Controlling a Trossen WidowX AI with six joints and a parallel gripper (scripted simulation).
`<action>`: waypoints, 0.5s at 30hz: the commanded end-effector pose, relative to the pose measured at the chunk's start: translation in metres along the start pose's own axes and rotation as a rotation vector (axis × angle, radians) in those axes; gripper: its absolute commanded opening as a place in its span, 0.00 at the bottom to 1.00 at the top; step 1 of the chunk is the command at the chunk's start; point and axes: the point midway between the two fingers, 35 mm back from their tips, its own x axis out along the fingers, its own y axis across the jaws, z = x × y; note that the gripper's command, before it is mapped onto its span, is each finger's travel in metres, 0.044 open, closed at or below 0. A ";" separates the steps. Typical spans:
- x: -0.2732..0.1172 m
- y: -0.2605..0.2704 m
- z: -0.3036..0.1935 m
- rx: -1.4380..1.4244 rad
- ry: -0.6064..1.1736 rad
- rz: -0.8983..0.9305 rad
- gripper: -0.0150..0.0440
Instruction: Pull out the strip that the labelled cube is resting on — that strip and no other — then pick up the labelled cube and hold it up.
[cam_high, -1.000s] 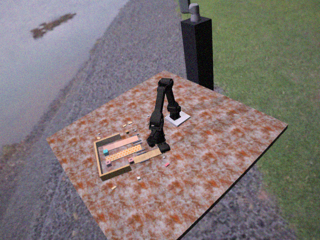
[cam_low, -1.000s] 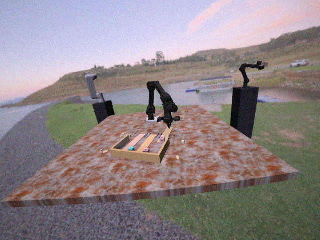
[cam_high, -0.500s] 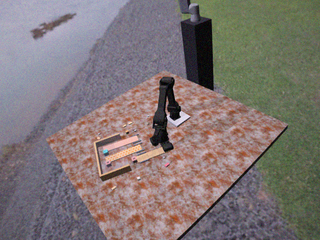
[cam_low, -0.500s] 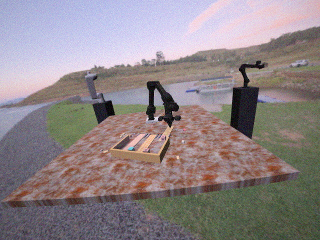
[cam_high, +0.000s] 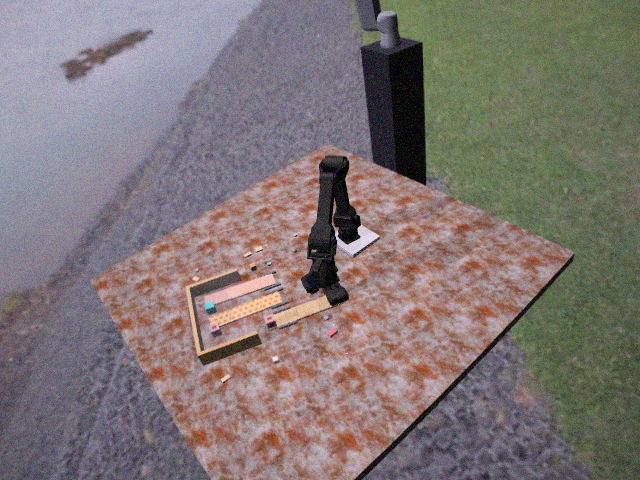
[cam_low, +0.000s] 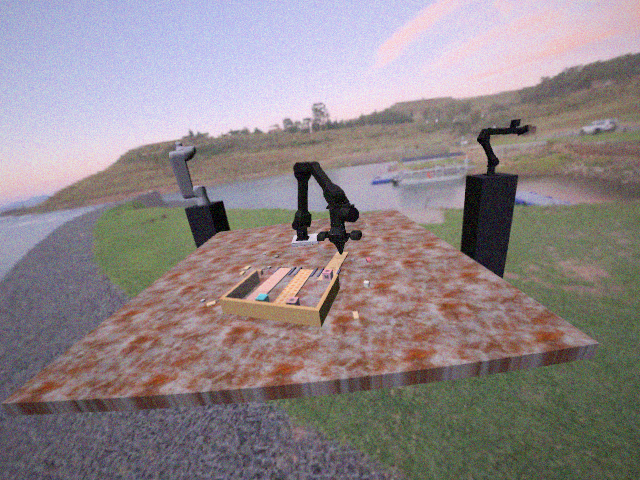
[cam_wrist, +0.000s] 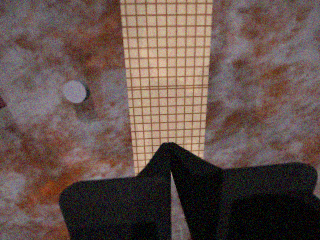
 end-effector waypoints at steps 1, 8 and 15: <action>-0.019 0.001 0.001 -0.002 0.010 -0.007 0.25; -0.040 0.001 0.004 -0.003 0.021 -0.015 0.30; -0.044 0.005 0.038 0.008 0.018 -0.015 0.61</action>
